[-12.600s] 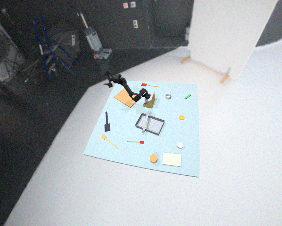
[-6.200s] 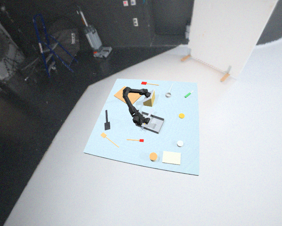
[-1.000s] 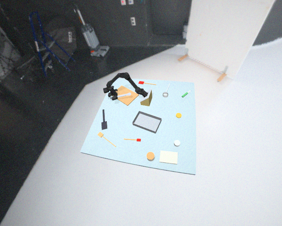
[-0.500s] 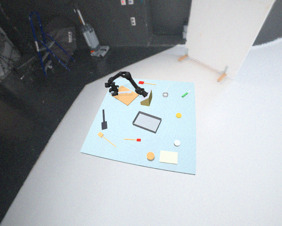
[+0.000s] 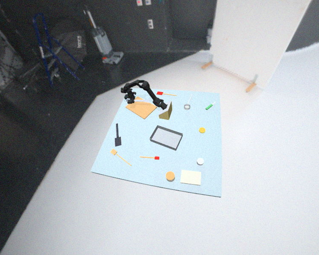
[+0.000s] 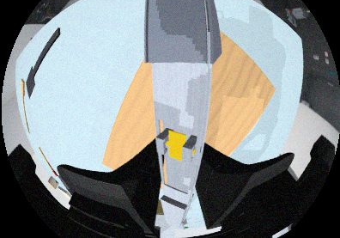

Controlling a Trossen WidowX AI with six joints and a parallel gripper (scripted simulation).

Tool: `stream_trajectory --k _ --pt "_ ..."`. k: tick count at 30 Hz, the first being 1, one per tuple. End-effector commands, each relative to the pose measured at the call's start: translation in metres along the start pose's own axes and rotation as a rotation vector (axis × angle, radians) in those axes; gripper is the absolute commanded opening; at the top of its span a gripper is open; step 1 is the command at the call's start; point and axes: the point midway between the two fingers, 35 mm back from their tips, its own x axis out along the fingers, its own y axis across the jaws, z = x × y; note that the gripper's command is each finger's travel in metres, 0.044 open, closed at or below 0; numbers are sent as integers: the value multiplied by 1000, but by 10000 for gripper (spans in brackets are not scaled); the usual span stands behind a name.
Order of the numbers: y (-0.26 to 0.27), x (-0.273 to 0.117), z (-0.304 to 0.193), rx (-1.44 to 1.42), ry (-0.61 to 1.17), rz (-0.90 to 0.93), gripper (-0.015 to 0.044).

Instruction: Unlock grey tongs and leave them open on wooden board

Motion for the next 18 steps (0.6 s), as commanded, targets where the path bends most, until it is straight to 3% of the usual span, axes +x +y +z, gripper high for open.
stream_trajectory --k 1,12,18 --pt "-12 -13 -1 9 -43 -14 -150" --pt "-20 -18 -2 25 -70 -23 -150" --pt "-27 -21 5 88 -191 -31 -150"
